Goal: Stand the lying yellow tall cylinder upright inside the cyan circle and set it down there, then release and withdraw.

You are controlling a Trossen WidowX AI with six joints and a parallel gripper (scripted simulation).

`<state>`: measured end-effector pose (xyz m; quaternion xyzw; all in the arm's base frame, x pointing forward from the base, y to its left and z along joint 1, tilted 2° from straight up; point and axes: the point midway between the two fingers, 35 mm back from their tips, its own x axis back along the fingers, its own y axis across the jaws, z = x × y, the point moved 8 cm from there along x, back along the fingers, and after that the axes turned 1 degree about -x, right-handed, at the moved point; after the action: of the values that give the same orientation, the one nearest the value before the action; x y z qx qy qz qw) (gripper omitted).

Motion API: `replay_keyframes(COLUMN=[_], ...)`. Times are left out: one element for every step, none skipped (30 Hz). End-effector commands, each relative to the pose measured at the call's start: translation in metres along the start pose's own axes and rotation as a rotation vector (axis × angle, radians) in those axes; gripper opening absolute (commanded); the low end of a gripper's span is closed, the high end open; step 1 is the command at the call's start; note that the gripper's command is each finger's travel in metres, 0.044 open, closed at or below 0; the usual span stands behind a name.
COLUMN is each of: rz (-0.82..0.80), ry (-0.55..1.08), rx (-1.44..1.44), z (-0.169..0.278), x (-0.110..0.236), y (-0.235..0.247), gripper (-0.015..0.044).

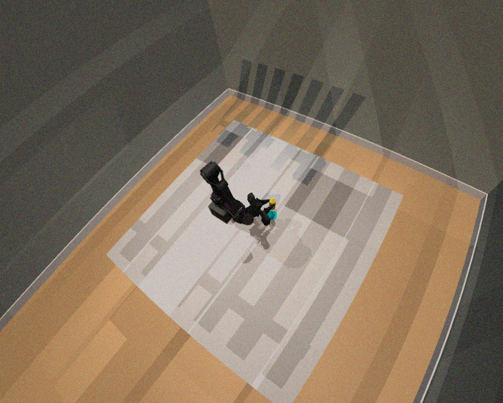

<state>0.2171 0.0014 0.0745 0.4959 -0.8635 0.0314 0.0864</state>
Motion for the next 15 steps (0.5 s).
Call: replay_keyframes(rz=[-0.009, -0.011, -0.012, -0.013, -0.014, -0.015, -0.016, -0.017, -0.018, -0.018, -0.018, -0.018, -0.018, -0.018, -0.018], ry=[-0.022, -0.026, -0.031, -0.036, -0.041, -0.045, -0.050, -0.054, -0.056, -0.057, -0.057, -0.057, -0.057, -0.057, -0.057], rx=[0.016, 0.020, 0.023, 0.026, 0.030, 0.033, 0.037, 0.040, 0.042, 0.042, 0.042, 0.042, 0.042, 0.042, 0.042], z=[0.0001, 0.0001, 0.0001, 0.0001, 0.0001, 0.0001, 0.0001, 0.0001, 0.0001, 0.0001, 0.0001, 0.0001, 0.0001, 0.0001, 0.0001], x=[0.0027, 0.0035, 0.0042, 0.0049, 0.0057, 0.0064, 0.0071, 0.0077, 0.0081, 0.0082, 0.0082, 0.0082, 0.0082, 0.0082, 0.0082], y=[0.0035, 0.0043, 0.0050, 0.0058, 0.0066, 0.0074, 0.0082, 0.0089, 0.0093, 0.0094, 0.0094, 0.0094, 0.0094, 0.0094, 0.0094], gripper=[0.0105, 0.0105, 0.0105, 0.0105, 0.0105, 0.0105, 0.0105, 0.0105, 0.0105, 0.0105, 0.0105, 0.0105, 0.0105, 0.0105, 0.0105])
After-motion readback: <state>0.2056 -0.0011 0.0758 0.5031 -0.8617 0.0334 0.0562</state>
